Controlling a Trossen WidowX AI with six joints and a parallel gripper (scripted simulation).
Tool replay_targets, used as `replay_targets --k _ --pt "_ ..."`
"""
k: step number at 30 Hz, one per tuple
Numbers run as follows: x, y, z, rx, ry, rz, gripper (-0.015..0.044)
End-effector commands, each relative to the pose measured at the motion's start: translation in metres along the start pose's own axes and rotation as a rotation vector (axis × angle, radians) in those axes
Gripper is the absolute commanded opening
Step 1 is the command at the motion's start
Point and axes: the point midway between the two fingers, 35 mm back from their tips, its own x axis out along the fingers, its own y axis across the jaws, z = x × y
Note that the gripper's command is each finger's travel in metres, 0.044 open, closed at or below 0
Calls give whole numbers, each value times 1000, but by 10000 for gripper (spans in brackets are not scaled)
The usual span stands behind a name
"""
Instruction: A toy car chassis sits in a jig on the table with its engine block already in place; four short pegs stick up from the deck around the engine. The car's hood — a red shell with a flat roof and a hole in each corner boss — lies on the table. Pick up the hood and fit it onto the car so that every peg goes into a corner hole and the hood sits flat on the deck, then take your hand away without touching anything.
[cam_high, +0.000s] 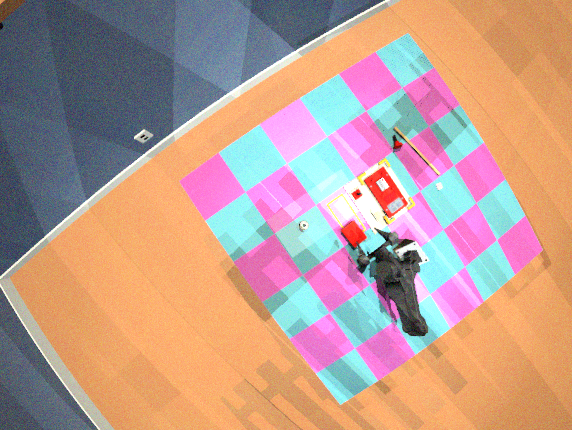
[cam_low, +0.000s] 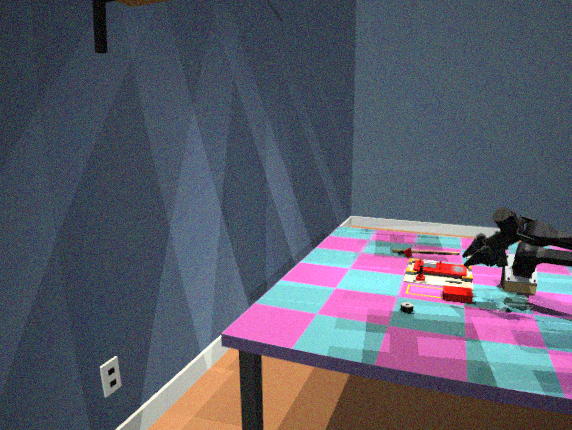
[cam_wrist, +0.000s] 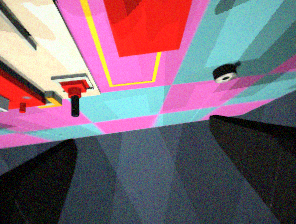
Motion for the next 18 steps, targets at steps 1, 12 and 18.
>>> replay_targets --k 1,12,18 --pt "4 1 1 3 -6 2 440" --pt "4 1 1 3 -6 2 414" --pt "4 1 1 21 -11 4 309"
